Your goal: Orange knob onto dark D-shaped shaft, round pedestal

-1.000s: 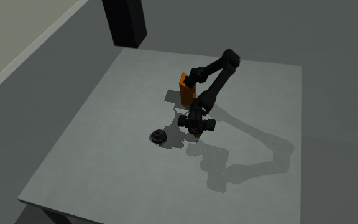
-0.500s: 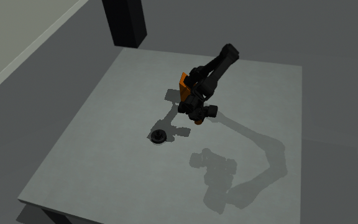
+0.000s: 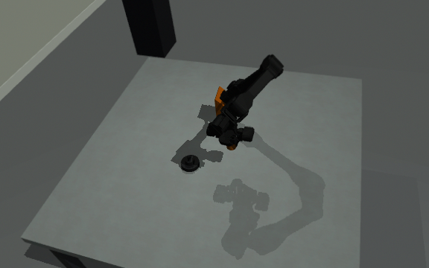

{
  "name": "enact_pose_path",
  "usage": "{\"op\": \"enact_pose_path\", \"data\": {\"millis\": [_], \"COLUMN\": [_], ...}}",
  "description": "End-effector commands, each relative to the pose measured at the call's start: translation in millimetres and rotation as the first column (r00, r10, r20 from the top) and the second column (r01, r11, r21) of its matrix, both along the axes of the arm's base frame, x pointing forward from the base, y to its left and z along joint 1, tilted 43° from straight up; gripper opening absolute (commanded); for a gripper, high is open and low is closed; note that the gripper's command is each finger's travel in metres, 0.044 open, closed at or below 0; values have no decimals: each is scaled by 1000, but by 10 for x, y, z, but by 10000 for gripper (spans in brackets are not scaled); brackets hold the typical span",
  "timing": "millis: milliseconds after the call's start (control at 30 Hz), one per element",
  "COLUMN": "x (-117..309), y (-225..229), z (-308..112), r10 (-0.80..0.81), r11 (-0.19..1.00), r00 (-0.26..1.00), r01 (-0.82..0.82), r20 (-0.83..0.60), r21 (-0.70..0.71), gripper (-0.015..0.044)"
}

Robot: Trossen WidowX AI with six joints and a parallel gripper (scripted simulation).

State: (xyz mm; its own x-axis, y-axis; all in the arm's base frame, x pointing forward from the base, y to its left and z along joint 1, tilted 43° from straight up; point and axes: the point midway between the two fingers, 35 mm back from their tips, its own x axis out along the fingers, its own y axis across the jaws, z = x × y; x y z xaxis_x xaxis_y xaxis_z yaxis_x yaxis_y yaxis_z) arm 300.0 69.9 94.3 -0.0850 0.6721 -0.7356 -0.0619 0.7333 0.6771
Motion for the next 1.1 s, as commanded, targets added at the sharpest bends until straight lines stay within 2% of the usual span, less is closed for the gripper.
{"op": "enact_pose_path", "data": {"millis": [0,1067], "x": [77,370], "y": [-84,-634], "z": [-65,-879], "r10": [-2,-3], "r11": [1000,1000], "r00": [1000,1000], "r01": [2,3], "r20": [15,17], "r21": [-7,-15], "gripper": [0,0]}}
